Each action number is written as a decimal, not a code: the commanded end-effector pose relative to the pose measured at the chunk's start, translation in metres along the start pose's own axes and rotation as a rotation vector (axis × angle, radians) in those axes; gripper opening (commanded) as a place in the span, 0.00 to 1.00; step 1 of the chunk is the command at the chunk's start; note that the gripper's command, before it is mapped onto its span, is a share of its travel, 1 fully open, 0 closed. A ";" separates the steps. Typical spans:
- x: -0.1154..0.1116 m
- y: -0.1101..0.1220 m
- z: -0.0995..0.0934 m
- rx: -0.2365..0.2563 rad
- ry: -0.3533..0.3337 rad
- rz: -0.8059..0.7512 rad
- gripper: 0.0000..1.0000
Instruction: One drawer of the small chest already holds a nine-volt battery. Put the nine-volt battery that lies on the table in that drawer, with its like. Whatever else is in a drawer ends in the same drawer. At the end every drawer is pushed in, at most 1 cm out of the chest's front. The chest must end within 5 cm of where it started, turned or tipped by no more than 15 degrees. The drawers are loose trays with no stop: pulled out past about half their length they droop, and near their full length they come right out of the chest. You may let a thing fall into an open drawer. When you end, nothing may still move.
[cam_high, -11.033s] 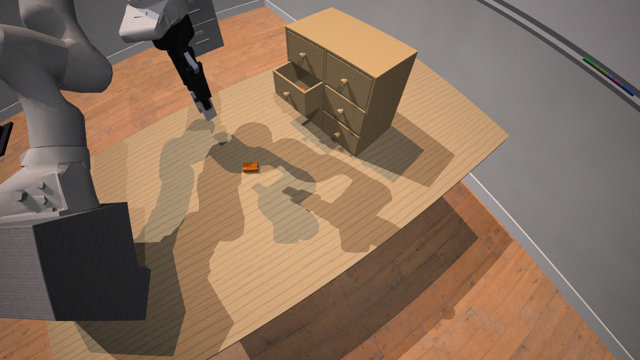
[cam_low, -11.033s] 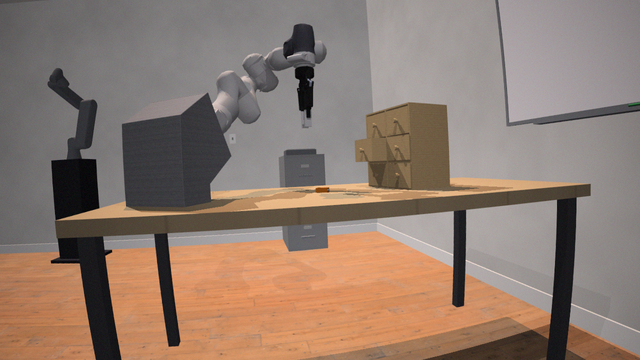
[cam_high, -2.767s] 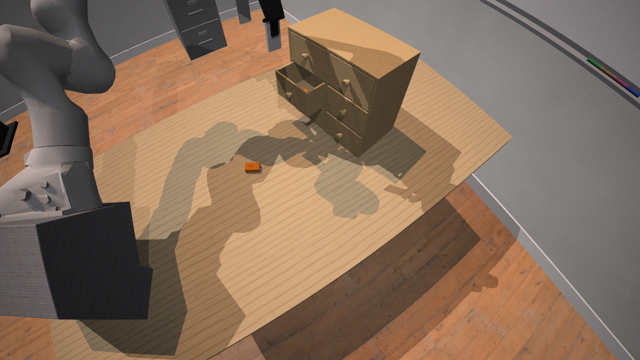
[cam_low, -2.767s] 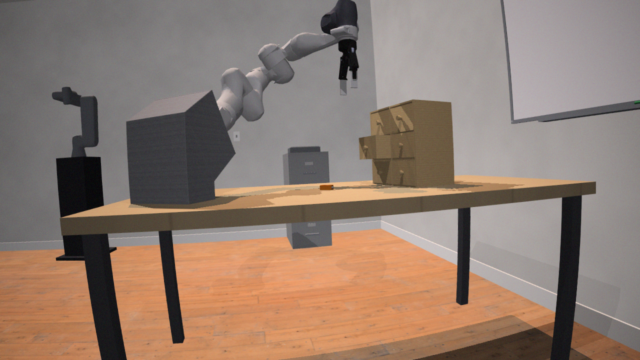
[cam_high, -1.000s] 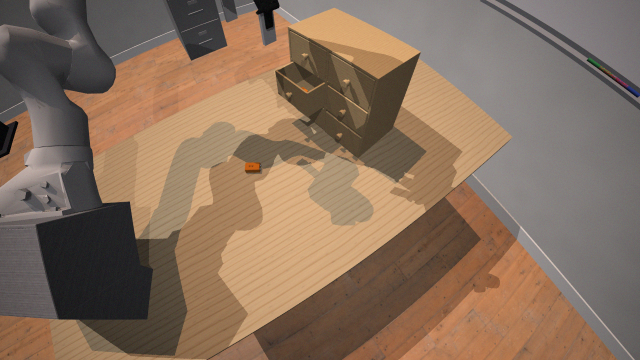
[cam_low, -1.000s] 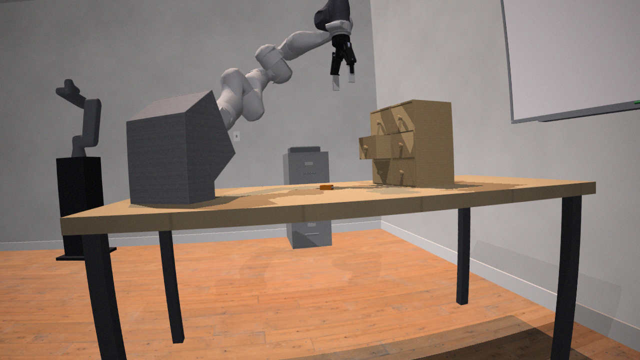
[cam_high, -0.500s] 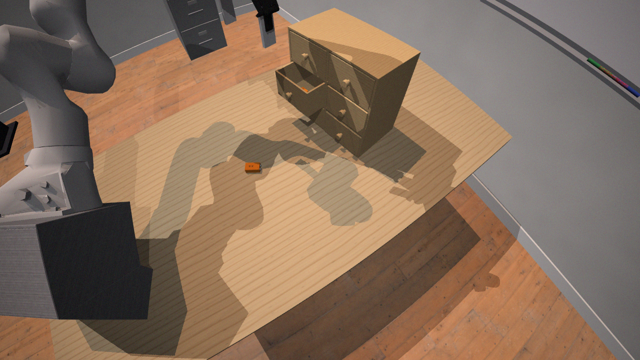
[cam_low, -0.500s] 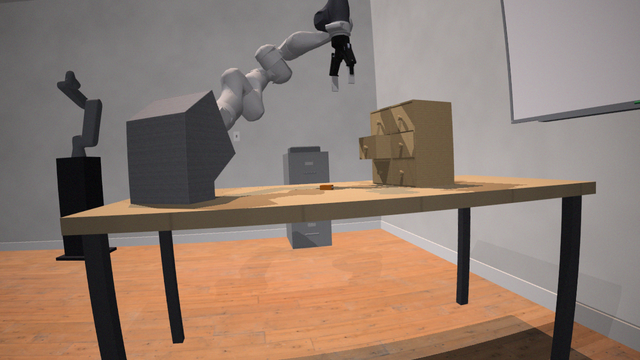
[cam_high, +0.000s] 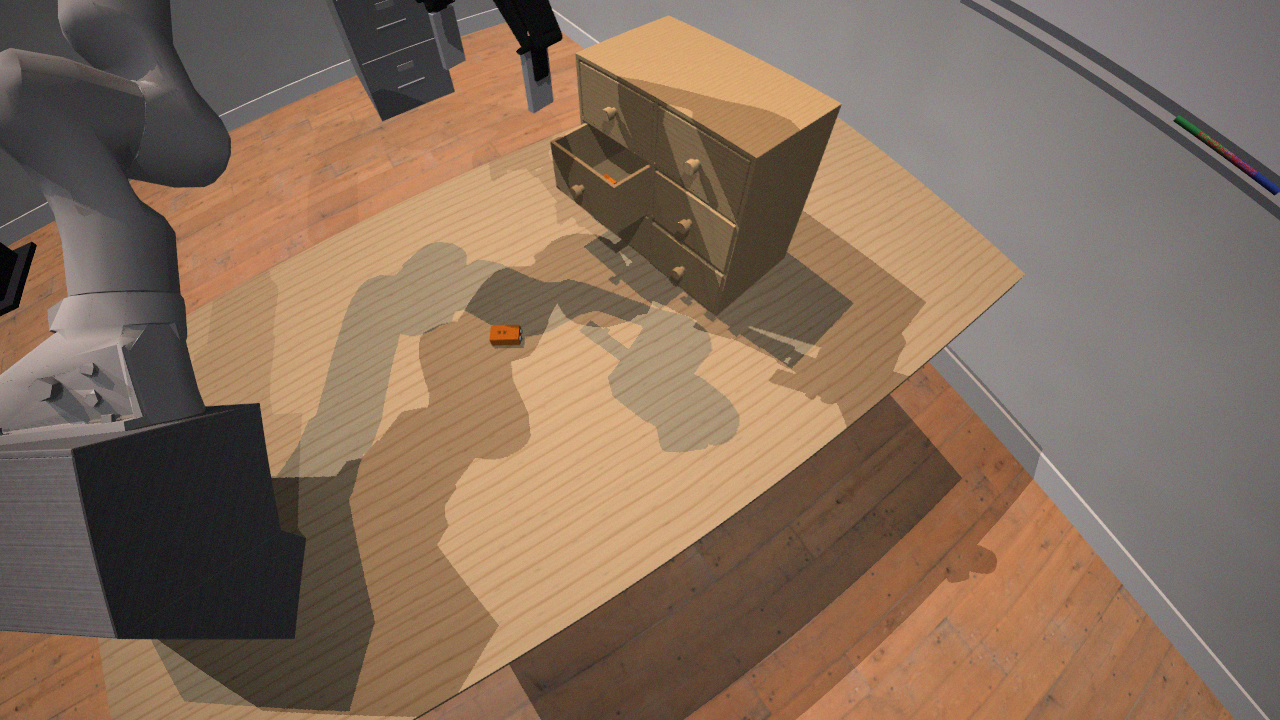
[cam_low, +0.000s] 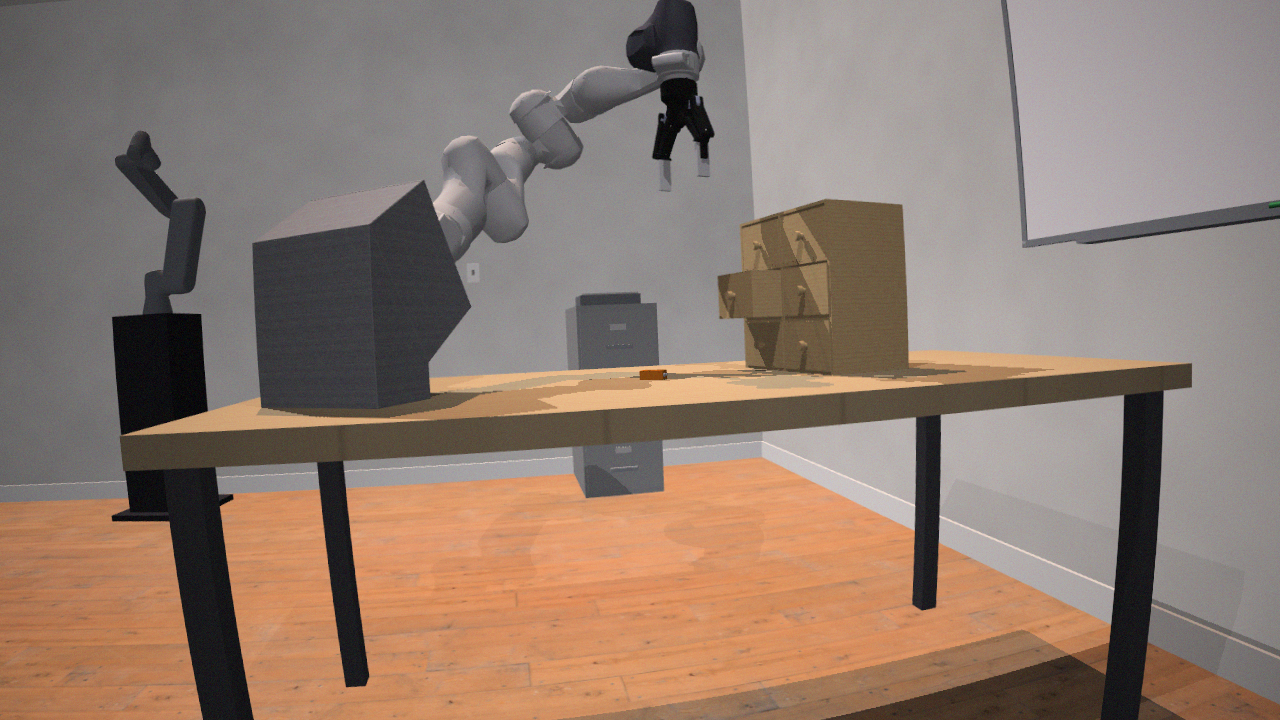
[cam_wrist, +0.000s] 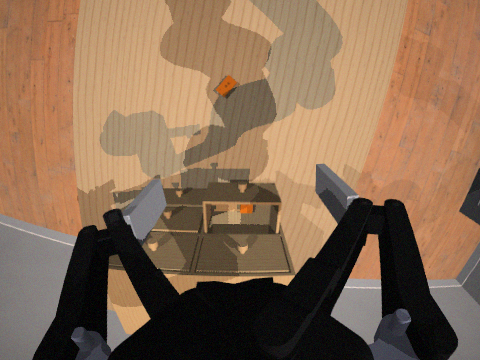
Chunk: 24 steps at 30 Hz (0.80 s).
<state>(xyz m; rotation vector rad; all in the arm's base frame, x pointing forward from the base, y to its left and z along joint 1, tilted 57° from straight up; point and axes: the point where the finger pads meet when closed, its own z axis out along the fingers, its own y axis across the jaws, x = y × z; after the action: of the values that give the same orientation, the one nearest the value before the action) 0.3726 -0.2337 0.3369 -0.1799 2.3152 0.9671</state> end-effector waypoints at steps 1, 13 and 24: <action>0.000 -0.002 0.007 0.007 -0.006 -0.124 1.00; 0.009 -0.004 0.034 0.007 -0.006 -0.333 1.00; 0.022 -0.007 0.071 0.007 -0.005 -0.627 1.00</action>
<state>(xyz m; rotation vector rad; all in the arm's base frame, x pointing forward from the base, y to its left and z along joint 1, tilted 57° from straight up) 0.3860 -0.1889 0.2889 -0.6139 2.1765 0.7850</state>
